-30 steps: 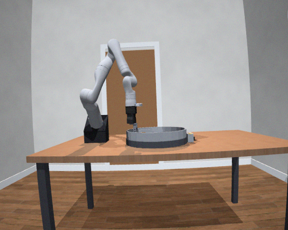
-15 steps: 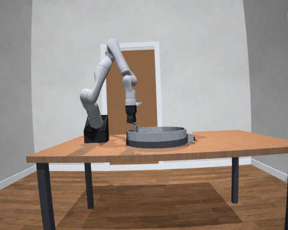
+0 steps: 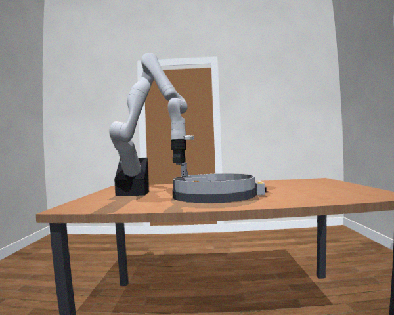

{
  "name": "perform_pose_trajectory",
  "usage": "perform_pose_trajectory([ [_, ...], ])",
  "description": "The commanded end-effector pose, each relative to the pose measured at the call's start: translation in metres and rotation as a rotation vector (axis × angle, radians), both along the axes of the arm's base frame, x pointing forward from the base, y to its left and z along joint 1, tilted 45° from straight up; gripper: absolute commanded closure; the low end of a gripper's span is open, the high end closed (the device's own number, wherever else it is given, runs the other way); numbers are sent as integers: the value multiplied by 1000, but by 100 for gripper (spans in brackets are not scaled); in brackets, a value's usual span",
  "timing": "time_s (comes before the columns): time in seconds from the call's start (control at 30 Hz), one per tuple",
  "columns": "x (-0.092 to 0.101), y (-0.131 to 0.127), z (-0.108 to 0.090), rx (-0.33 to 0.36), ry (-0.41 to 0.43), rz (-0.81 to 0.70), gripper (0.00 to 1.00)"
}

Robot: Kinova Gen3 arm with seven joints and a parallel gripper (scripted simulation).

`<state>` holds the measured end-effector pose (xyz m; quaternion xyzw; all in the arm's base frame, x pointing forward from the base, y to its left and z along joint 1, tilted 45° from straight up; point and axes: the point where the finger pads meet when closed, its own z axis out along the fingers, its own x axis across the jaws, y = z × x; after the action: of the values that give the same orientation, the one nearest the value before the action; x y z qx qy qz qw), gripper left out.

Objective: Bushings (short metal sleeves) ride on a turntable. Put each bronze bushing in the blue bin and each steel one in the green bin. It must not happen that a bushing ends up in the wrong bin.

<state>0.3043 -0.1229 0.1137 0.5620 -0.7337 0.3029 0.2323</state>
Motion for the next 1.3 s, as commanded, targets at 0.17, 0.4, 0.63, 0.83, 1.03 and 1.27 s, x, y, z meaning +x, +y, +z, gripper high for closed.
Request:
perform_pose_trajectory([
  [0.17, 4, 16, 12, 0, -4, 17, 100],
  [0.4, 3, 31, 27, 0, -4, 17, 100],
  [0.63, 3, 31, 27, 0, -4, 17, 100],
  [0.83, 6, 46, 12, 0, -4, 17, 100],
  [1.03, 9, 69, -11, 0, -4, 17, 100],
  [1.27, 14, 107, -49, 0, -4, 17, 100],
])
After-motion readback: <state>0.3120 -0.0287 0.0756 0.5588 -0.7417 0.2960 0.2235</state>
